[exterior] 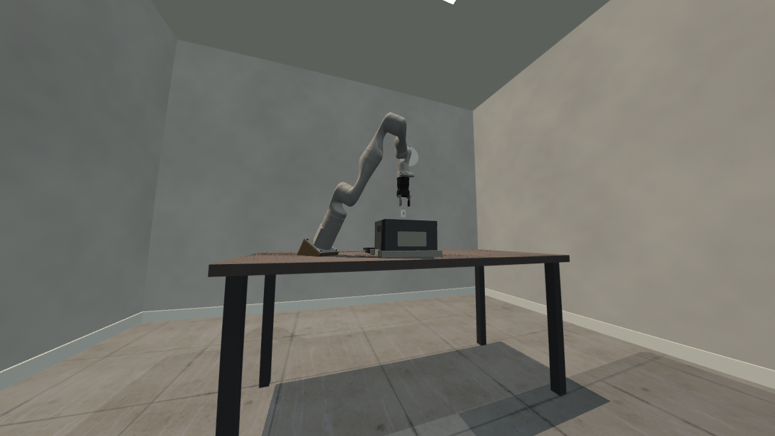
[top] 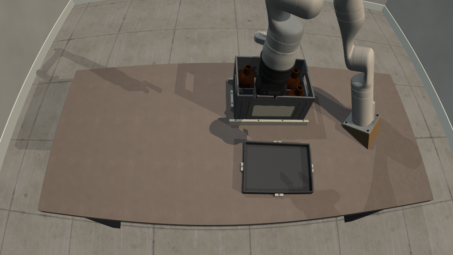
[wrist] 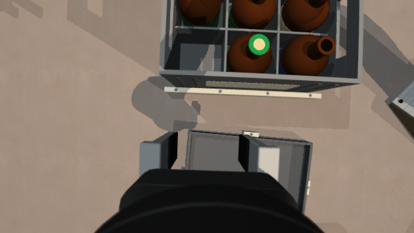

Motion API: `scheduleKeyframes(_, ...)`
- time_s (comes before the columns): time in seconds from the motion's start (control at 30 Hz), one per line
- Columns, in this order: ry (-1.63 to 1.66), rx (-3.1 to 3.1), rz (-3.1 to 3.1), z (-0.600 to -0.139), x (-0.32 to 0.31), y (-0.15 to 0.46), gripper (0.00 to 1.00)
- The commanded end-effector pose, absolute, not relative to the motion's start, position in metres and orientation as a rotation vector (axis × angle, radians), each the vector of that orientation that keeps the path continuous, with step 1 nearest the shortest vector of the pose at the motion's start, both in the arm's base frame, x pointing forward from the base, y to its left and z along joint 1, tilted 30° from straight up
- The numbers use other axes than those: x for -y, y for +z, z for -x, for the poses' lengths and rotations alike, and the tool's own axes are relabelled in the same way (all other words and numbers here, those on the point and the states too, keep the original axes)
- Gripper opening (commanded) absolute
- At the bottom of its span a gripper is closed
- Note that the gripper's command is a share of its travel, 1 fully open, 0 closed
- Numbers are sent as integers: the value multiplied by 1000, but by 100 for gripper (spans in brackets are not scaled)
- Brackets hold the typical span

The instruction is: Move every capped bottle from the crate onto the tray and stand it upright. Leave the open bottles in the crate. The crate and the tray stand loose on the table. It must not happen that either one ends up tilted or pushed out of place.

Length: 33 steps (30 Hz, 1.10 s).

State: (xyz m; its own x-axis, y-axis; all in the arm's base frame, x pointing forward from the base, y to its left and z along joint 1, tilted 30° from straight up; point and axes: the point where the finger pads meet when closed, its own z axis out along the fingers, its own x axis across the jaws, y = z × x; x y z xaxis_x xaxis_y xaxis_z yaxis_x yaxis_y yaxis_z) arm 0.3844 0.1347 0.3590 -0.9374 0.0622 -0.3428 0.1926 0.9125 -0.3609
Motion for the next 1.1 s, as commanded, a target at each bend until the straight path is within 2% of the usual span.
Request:
scheduleKeyframes(0.0,-563,-2747,-188,-382,-131,357,100)
scheduleKeyframes(1.07,-559,-2745,-189,-338,-65,313,100)
